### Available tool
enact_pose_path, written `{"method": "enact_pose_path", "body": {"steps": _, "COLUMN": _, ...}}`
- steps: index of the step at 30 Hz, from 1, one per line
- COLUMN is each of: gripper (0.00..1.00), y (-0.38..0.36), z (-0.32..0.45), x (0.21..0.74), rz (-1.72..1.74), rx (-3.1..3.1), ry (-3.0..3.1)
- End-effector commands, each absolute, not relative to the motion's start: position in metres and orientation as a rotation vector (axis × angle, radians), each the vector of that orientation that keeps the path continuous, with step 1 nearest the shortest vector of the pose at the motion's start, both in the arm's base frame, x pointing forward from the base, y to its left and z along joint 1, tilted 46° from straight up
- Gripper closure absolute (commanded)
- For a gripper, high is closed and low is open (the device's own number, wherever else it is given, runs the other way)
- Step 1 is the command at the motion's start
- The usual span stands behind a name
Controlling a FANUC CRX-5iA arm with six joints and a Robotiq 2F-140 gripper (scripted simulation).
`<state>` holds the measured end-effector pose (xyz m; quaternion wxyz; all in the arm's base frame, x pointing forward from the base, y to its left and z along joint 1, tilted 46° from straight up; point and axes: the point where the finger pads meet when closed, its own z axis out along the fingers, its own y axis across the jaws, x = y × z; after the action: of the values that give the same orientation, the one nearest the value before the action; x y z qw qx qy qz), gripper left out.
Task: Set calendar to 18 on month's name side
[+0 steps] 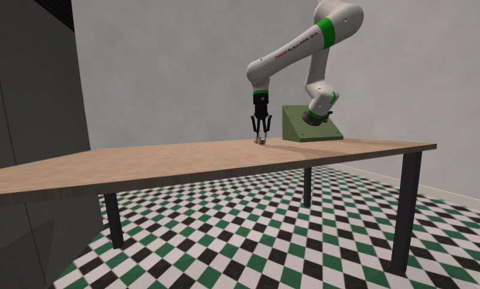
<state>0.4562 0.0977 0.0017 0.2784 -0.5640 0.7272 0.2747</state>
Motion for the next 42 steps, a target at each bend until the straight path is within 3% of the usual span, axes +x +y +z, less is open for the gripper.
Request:
{"method": "enact_pose_path", "body": {"steps": 1, "gripper": 0.83, "y": 0.0974, "z": 0.0018, "x": 0.4563, "rz": 0.737, "rx": -1.513, "ry": 1.952}}
{"method": "enact_pose_path", "body": {"steps": 35, "gripper": 0.83, "y": 0.0974, "z": 0.0018, "x": 0.4563, "rz": 0.737, "rx": -1.513, "ry": 1.952}}
{"method": "enact_pose_path", "body": {"steps": 42, "gripper": 0.76, "y": 0.0974, "z": 0.0018, "x": 0.4563, "rz": 0.737, "rx": -1.513, "ry": 1.952}}
